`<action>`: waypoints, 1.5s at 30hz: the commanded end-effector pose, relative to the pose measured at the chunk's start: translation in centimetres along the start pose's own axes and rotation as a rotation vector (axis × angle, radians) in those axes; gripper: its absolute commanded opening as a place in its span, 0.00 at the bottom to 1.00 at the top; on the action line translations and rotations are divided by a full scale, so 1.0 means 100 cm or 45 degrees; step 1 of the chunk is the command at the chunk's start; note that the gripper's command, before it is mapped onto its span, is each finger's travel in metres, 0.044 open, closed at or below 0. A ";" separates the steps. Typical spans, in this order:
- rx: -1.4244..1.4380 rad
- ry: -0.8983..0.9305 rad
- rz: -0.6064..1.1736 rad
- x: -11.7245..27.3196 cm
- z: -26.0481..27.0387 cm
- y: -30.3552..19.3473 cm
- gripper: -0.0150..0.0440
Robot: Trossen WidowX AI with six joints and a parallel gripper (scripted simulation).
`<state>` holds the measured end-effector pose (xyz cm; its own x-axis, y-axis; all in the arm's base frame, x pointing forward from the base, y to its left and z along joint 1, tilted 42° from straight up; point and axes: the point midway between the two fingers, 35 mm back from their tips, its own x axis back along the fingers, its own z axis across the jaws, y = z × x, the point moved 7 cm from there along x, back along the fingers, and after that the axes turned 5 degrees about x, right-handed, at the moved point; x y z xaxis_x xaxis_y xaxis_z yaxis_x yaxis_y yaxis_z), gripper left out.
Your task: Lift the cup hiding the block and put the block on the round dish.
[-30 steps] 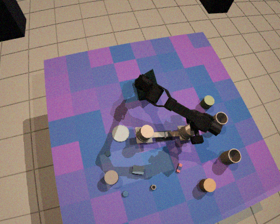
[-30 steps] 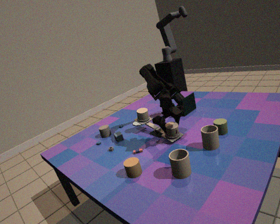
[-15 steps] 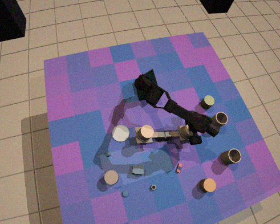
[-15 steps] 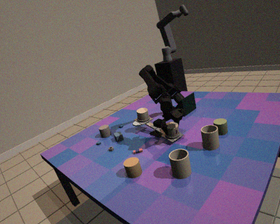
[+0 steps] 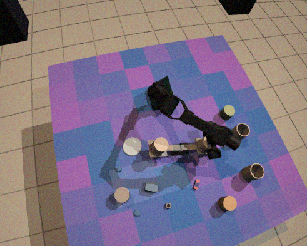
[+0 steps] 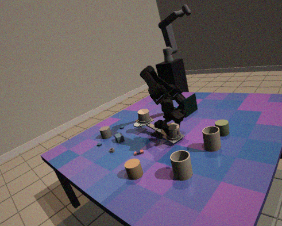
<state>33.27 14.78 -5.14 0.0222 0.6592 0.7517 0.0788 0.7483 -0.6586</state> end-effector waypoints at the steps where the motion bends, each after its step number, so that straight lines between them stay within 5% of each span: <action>1: -0.001 -0.001 0.000 0.006 -0.001 0.001 0.25; 45: 0.000 -0.001 -0.005 0.061 -0.006 0.004 0.25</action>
<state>33.82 17.93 -1.31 0.0434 0.6731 0.7383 0.0688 0.7352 -0.6744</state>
